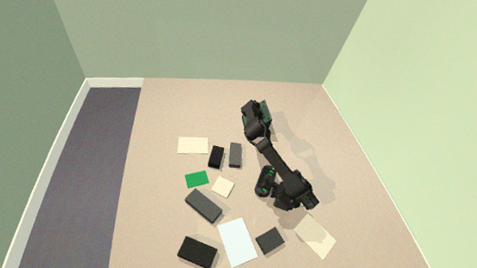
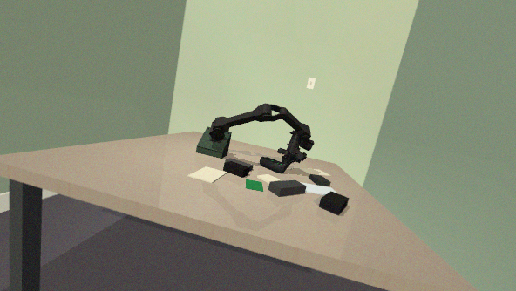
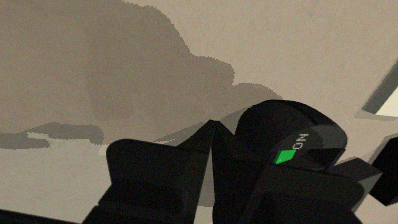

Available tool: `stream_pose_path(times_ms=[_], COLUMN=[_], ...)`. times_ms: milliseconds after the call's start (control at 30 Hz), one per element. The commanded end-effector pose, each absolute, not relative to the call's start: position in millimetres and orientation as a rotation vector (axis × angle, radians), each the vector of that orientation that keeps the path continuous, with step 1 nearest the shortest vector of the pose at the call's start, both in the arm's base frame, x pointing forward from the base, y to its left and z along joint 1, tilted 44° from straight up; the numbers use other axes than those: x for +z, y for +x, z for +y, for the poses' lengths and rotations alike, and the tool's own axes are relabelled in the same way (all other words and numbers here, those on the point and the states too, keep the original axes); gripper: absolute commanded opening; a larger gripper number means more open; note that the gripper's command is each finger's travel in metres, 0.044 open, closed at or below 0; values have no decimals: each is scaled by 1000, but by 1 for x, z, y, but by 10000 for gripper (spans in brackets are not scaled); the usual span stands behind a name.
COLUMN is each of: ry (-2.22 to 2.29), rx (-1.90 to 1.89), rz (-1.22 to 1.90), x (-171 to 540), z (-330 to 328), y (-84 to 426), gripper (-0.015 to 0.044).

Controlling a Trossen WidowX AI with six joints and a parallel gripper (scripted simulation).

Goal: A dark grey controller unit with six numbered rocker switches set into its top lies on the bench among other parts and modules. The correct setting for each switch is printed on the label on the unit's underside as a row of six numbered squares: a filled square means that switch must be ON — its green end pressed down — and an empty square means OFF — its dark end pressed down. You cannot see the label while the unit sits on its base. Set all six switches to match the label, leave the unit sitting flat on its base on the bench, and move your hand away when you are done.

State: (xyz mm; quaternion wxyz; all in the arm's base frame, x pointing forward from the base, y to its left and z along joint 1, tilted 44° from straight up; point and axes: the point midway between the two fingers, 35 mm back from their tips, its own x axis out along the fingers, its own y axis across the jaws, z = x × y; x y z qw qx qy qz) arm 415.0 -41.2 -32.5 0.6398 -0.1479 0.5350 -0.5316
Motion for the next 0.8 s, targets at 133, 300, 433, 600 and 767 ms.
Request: stream_pose_path(times_ms=[133,300,433,600,767], ry=[-345,-346,-346,-346,-346], rx=[-1210,-1210,-1211,-1211,-1211], rz=[1219,1219,1219,1219,1219], x=[-30,-29,-28,-27,-26], z=[-44,-45,-46,-47,-49], y=[413,412,411,410,409], gripper=[0,0,0,0,0])
